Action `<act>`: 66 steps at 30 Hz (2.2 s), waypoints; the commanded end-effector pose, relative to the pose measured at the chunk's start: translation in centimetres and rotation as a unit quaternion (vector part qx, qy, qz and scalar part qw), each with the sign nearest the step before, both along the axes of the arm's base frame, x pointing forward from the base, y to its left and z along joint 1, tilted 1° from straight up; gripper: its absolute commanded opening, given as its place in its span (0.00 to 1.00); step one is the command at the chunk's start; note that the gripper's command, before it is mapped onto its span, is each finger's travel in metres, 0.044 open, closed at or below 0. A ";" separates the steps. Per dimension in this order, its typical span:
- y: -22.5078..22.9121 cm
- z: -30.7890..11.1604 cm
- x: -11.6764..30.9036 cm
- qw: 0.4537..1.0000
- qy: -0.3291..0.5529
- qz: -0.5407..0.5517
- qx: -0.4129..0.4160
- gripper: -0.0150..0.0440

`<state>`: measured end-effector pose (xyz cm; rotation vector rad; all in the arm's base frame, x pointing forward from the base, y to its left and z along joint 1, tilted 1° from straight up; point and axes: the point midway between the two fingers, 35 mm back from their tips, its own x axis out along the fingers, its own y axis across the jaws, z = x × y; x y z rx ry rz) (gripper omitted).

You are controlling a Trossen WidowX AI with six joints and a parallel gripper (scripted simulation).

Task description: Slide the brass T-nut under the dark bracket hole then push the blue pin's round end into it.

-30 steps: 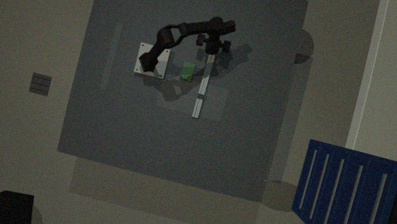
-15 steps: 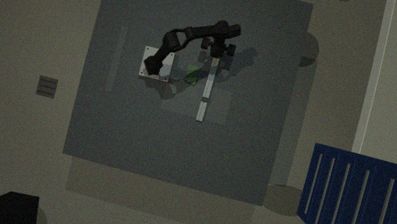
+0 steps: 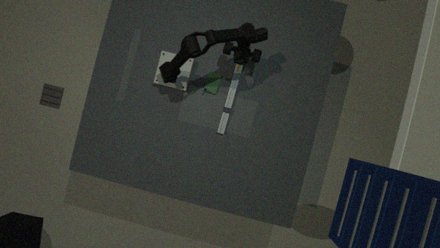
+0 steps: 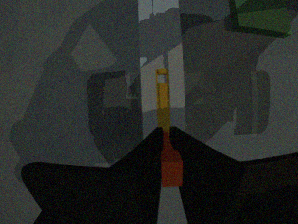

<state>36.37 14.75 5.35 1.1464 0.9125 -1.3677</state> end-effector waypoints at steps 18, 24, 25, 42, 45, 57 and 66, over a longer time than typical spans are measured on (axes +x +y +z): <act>-2.9 -0.1 -0.4 1.000 -0.001 -0.001 -0.002 0.00; -3.9 -0.1 -0.5 1.000 -0.001 -0.001 -0.002 0.00; -4.0 -0.1 -0.6 1.000 -0.001 -0.001 -0.002 0.00; -6.7 -0.1 -0.9 1.000 -0.001 -0.001 -0.004 0.00; -7.2 -0.1 -1.0 1.000 -0.001 -0.001 -0.004 0.00; -9.1 -0.1 -1.2 1.000 -0.001 -0.001 -0.005 0.00; -10.6 -0.1 -1.4 1.000 -0.001 -0.001 -0.005 0.00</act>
